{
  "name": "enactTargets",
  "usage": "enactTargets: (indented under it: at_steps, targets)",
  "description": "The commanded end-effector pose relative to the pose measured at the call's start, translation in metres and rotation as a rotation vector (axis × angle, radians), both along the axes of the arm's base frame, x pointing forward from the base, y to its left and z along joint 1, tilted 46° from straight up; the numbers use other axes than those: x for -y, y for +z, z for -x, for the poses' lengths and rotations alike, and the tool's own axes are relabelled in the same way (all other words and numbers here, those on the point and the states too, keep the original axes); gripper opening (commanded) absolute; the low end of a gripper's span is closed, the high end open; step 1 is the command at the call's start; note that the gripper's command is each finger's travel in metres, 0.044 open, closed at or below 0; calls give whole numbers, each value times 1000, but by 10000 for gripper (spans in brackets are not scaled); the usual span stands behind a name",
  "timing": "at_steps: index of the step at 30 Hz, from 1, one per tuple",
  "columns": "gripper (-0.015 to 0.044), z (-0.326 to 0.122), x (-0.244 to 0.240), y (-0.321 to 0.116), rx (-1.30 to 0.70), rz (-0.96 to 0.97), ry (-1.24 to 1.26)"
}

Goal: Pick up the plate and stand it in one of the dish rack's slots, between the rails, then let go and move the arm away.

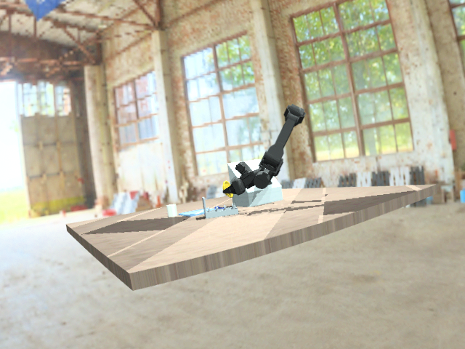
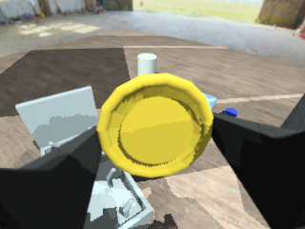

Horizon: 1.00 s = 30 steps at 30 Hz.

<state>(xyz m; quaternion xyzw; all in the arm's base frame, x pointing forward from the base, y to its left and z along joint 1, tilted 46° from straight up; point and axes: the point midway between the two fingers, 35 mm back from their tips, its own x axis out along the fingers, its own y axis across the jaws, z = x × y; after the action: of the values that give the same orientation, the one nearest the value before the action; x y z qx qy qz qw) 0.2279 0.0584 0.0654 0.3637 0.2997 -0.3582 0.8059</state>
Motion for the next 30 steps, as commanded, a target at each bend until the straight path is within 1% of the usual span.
enactTargets:
  at_steps: [1, 12, 24, 30]
  targets:
    - [0, 1, -3, 2, 77, 34, 21]
    - [0, 5, -17, 13, 297, 88, 88]
    - [0, 18, -30, 29, 538, 100, 140]
    - [0, 19, -31, 30, 551, 99, 142]
